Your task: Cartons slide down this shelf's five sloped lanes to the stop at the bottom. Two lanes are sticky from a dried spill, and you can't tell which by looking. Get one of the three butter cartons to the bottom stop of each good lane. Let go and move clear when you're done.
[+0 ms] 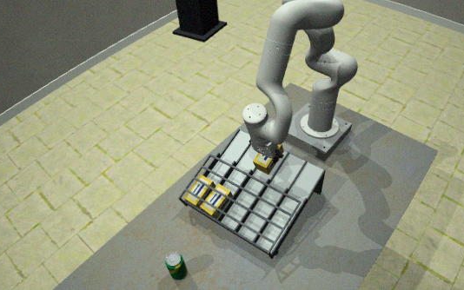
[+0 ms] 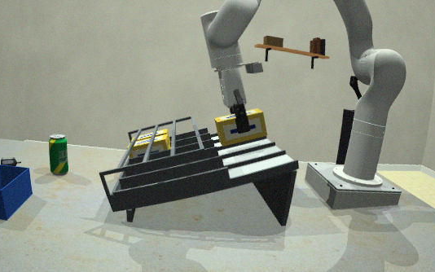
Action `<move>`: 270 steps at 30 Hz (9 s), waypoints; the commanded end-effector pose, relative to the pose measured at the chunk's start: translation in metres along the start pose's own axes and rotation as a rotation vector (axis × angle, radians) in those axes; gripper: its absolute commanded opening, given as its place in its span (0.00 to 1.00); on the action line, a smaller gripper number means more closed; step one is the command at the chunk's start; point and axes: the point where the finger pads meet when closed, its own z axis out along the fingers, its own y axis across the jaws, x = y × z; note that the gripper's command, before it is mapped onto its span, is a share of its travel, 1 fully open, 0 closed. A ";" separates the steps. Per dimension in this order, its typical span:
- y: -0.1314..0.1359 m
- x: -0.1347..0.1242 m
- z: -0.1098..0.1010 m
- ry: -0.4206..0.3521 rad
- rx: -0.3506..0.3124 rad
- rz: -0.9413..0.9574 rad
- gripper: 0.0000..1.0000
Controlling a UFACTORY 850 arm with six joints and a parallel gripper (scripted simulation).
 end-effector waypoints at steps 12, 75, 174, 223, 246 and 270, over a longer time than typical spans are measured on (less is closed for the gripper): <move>0.000 0.029 -0.097 -0.297 0.000 0.000 0.00; 0.086 0.000 -0.053 -0.198 0.000 0.000 0.00; 0.086 -0.001 0.000 -0.002 -0.001 0.000 0.00; 0.086 0.000 0.007 -0.002 -0.001 0.000 0.00; 0.086 0.000 0.010 -0.003 -0.001 0.000 0.00; 0.086 -0.001 0.012 -0.003 -0.001 0.000 0.00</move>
